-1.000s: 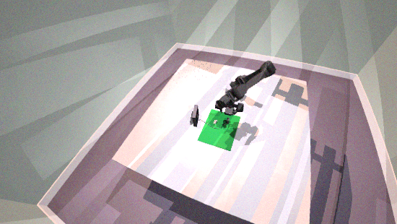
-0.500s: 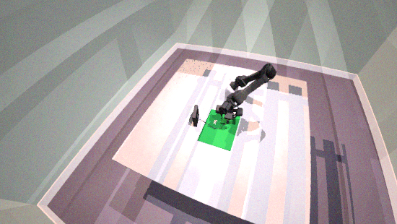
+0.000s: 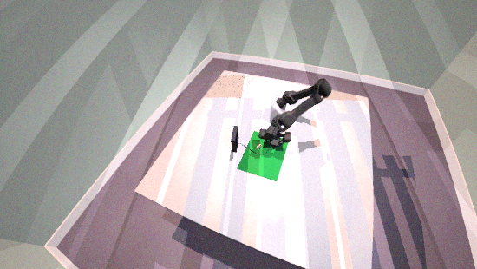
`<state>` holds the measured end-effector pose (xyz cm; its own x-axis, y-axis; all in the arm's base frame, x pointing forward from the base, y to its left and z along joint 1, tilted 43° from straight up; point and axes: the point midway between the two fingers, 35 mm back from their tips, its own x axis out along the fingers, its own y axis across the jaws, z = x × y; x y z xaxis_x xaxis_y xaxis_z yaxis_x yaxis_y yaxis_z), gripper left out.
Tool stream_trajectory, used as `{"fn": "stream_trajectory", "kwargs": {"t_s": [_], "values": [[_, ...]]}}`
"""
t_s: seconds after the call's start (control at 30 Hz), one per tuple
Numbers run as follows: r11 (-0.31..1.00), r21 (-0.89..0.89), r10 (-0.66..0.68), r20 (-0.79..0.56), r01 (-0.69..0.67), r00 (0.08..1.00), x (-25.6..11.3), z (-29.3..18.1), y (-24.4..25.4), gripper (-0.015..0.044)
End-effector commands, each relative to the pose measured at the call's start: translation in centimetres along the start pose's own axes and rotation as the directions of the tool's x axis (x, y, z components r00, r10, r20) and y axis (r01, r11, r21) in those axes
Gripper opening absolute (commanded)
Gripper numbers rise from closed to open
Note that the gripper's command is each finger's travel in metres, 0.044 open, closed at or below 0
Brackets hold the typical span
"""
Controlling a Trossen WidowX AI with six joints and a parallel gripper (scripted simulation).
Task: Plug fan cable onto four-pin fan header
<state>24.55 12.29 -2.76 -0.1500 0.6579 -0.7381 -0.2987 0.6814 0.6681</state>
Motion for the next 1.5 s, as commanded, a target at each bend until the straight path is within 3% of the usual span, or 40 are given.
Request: {"fn": "stream_trajectory", "kwargs": {"t_s": [0.0, 0.43, 1.0, 1.13, 1.27, 1.47], "values": [[1.0, 0.009, 0.006, -0.001, -0.006, 1.0, 0.8, -0.1, 0.1, 0.044], [1.0, 0.009, 0.009, -0.002, -0.009, 1.0, 2.3, -0.3, 0.2, 0.044], [1.0, 0.0, 0.003, -0.002, -0.003, 1.0, 2.1, -0.2, 0.1, 0.0], [1.0, 0.001, 0.003, -0.002, -0.003, 1.0, 1.8, -0.1, 0.1, 0.0], [1.0, 0.008, 0.006, -0.002, -0.006, 1.0, -2.7, -0.1, 0.0, 0.0], [1.0, 0.014, 0.006, -0.002, -0.006, 1.0, -2.8, -0.1, 0.0, 0.0]]}}
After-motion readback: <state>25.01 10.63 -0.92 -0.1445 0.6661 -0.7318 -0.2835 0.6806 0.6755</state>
